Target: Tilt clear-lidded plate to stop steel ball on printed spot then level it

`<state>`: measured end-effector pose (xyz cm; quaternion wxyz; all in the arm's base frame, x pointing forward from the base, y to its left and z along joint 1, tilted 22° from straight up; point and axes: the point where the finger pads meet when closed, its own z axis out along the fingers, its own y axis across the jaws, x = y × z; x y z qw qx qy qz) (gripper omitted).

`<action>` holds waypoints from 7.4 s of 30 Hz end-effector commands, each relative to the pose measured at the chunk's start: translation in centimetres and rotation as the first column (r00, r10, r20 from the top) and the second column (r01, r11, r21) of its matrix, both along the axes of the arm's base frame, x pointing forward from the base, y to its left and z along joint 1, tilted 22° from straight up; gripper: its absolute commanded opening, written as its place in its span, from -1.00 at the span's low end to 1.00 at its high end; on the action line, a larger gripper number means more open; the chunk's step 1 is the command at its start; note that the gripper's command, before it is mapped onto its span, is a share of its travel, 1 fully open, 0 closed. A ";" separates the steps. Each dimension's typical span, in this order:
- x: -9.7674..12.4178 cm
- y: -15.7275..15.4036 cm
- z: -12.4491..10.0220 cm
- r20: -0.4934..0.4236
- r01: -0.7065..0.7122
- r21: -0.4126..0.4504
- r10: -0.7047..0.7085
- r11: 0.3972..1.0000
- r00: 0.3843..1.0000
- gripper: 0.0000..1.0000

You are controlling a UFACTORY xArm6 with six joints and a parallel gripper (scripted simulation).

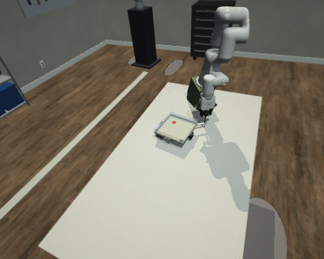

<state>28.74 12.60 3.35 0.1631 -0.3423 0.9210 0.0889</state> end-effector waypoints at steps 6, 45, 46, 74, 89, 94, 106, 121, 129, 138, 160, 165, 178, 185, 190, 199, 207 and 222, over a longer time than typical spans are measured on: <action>0.1 0.1 -0.1 0.002 0.000 0.001 0.000 1.000 1.000 0.22; 0.1 0.1 -0.1 0.002 0.000 0.001 0.000 1.000 1.000 -1.00; 0.1 0.1 -0.1 0.002 0.000 0.001 0.000 1.000 1.000 -1.00; -0.1 -0.1 -0.2 0.002 0.000 0.001 0.000 1.000 1.000 -1.00; -0.1 -0.1 -0.2 0.002 0.000 0.001 0.000 1.000 1.000 -1.00; -0.1 -0.1 -0.2 0.002 0.000 0.001 0.000 1.000 1.000 -1.00; -0.2 -0.1 -0.2 0.002 0.000 0.001 0.000 1.000 1.000 -1.00; -0.2 -0.1 -0.2 0.002 0.000 0.001 0.000 1.000 1.000 -1.00; -0.2 -0.1 -0.2 0.002 0.000 0.001 0.000 1.000 1.000 -1.00; -0.3 -0.2 -0.3 0.002 0.000 0.001 0.000 1.000 1.000 -1.00; 0.3 0.1 0.2 0.002 0.000 0.001 0.000 1.000 1.000 -1.00; 0.1 0.0 0.0 0.002 0.000 0.001 0.000 1.000 1.000 -1.00; -0.4 -0.3 -0.3 0.002 0.000 0.001 0.000 1.000 1.000 -1.00; -0.3 -0.3 -0.3 0.002 0.000 0.001 0.000 1.000 1.000 -1.00; -0.4 -0.3 -0.4 0.002 0.000 0.001 0.000 1.000 1.000 -1.00; -0.4 -0.3 -0.3 0.002 0.000 0.001 0.000 1.000 1.000 -1.00; -0.4 -0.3 -0.4 0.002 0.000 0.001 0.000 1.000 1.000 -1.00; -0.4 -0.3 -0.4 0.002 0.000 0.001 0.000 1.000 1.000 -1.00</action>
